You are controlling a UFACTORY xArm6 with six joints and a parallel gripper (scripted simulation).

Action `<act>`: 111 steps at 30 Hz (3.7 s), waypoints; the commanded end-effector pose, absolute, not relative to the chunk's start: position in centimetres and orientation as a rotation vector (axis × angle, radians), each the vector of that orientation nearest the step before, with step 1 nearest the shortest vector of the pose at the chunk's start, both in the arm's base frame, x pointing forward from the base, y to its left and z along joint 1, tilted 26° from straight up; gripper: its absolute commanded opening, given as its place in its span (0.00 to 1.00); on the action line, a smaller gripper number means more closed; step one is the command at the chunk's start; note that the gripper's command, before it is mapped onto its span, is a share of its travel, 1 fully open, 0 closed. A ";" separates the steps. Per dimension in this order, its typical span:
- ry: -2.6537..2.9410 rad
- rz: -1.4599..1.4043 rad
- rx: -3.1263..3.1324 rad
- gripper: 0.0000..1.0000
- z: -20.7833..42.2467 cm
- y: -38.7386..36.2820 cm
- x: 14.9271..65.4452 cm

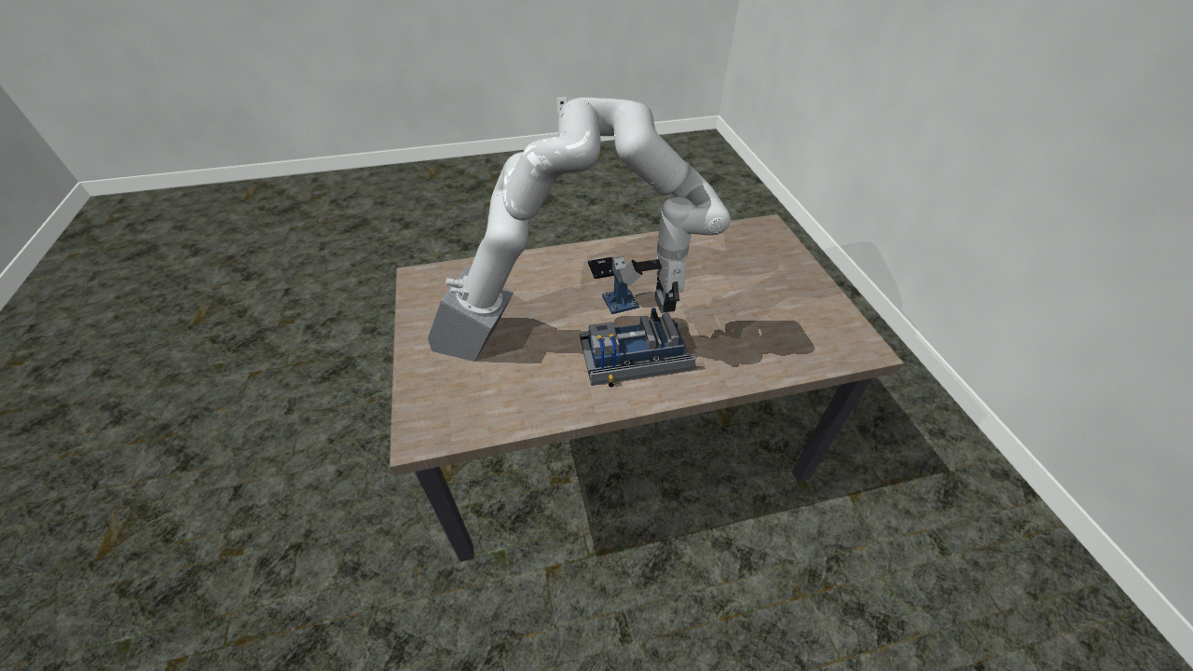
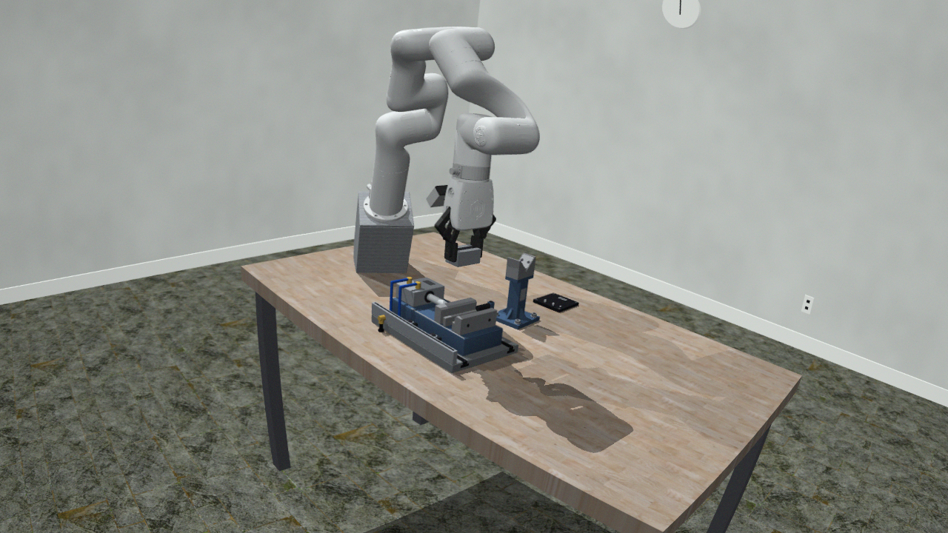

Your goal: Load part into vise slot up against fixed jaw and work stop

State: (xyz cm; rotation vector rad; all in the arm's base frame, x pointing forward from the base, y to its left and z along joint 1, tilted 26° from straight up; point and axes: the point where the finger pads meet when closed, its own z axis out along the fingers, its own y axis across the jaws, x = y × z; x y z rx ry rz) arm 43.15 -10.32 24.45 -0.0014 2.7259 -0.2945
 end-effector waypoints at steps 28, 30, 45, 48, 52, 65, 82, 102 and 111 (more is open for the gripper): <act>2.724 -0.295 -0.001 0.00 19.8 -11.4 45.4; 2.724 -0.295 -0.001 0.00 19.8 -11.4 45.4; 2.724 -0.295 -0.001 0.00 18.3 -11.7 46.1; 2.724 -0.295 -0.001 0.00 18.3 -11.7 46.1; 2.724 -0.295 -0.001 0.00 18.1 -11.8 46.2; 2.724 -0.295 -0.001 0.00 18.0 -11.8 46.3; 2.724 -0.295 -0.001 0.00 18.0 -11.8 46.3; 2.724 -0.294 0.000 0.00 17.3 -11.9 46.6; 2.724 -0.294 0.000 0.00 16.7 -12.1 46.8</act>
